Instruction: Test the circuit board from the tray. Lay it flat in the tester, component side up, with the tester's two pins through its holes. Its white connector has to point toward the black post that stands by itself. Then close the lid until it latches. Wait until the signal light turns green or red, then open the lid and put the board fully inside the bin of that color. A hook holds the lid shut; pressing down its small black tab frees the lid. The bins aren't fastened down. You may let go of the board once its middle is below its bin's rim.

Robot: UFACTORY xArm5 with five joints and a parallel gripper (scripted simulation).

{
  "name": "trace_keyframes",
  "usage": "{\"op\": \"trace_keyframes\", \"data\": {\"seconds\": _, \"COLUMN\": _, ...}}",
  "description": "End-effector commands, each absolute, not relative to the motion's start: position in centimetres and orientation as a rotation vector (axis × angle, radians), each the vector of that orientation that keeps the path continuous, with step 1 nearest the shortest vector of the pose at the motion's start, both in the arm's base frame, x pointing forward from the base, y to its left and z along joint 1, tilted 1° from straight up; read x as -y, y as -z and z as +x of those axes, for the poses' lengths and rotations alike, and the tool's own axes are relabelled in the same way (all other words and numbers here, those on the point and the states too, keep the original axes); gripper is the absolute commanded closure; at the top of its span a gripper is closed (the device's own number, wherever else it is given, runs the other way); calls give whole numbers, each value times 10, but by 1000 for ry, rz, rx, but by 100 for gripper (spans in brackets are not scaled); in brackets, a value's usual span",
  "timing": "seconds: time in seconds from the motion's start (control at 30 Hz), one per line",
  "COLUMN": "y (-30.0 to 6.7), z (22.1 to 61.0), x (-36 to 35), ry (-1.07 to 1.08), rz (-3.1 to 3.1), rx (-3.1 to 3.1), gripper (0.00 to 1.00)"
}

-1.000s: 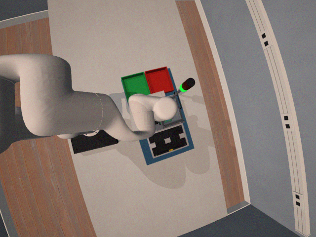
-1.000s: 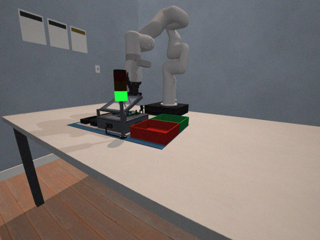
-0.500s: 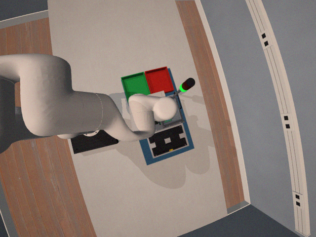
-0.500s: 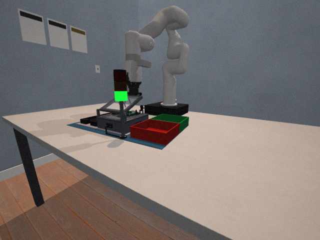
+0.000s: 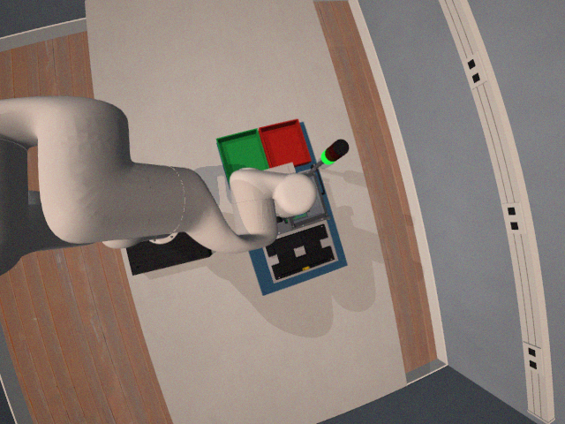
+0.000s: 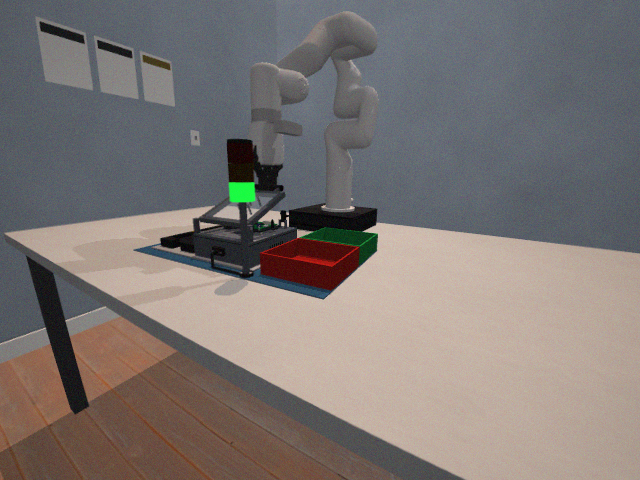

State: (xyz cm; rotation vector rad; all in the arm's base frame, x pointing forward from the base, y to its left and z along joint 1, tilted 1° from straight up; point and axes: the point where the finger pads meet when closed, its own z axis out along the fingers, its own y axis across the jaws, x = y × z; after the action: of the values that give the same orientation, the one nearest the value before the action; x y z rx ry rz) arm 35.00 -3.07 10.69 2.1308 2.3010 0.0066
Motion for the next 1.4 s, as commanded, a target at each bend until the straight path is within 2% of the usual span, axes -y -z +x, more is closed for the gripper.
{"op": "trace_keyframes", "data": {"seconds": 0.0, "y": -108, "z": 351, "x": 31, "ry": -10, "rz": 2129, "rx": -2299, "gripper": 72}}
{"op": "trace_keyframes", "data": {"seconds": 0.4, "y": -107, "z": 351, "x": 31, "ry": -10, "rz": 2129, "rx": -2299, "gripper": 72}}
{"op": "trace_keyframes", "data": {"seconds": 0.43, "y": -107, "z": 351, "x": 31, "ry": -10, "rz": 2129, "rx": -2299, "gripper": 100}}
{"op": "trace_keyframes", "data": {"seconds": 1.37, "y": -107, "z": 351, "x": 31, "ry": -10, "rz": 2129, "rx": -2299, "gripper": 100}}
